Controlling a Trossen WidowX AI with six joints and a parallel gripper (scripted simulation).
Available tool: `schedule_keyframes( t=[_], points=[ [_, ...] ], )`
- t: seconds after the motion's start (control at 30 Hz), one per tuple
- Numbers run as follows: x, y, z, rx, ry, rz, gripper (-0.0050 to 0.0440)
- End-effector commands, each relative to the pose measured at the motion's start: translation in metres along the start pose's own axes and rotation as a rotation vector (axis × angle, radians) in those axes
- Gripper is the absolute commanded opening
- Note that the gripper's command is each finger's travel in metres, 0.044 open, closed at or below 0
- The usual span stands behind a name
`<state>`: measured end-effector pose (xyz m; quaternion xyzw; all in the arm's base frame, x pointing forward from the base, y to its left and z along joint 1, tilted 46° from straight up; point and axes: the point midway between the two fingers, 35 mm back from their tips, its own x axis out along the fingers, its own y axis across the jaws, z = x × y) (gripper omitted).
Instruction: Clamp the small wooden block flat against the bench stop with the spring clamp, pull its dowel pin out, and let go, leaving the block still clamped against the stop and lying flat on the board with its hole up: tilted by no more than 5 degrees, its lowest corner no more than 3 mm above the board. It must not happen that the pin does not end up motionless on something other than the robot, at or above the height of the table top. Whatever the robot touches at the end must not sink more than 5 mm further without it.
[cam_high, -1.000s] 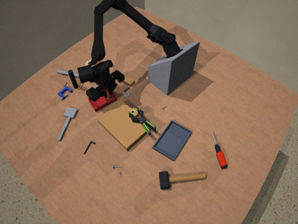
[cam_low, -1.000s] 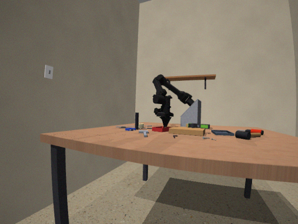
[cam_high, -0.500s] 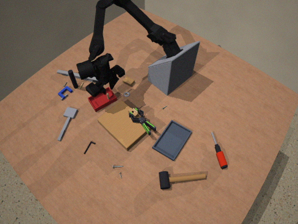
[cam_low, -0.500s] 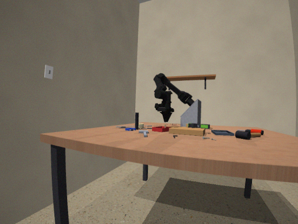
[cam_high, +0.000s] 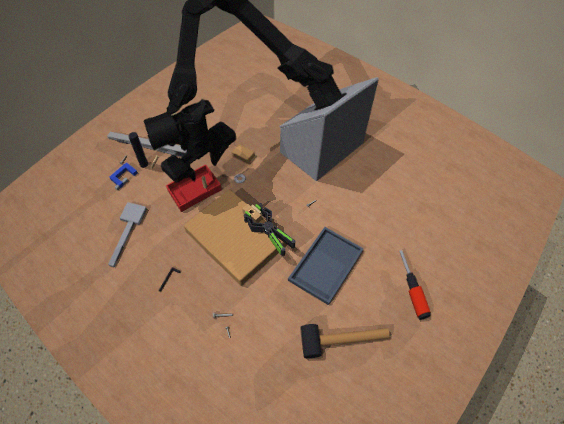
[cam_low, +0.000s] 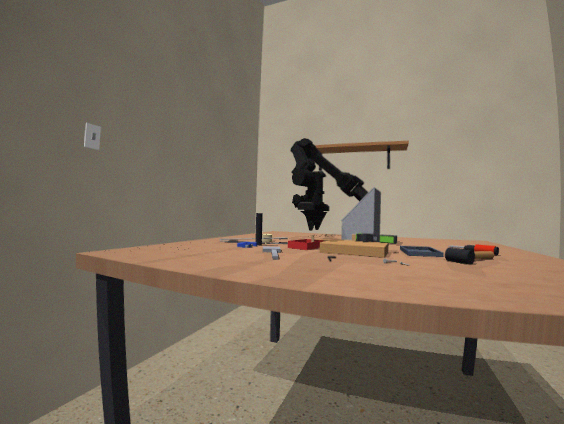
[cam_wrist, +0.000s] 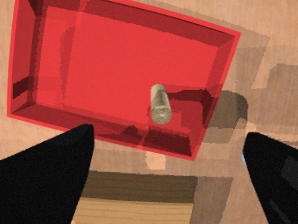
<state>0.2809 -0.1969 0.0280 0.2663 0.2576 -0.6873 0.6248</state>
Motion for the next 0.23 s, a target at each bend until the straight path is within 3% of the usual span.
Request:
schedule_keyframes(
  t=[0.0,0.2],
  points=[
    [0.0000,0.0000,0.0000,0.000,0.000,0.000,0.0350],
    [0.0000,0.0000,0.0000,0.000,0.000,0.000,0.0410]
  ],
)
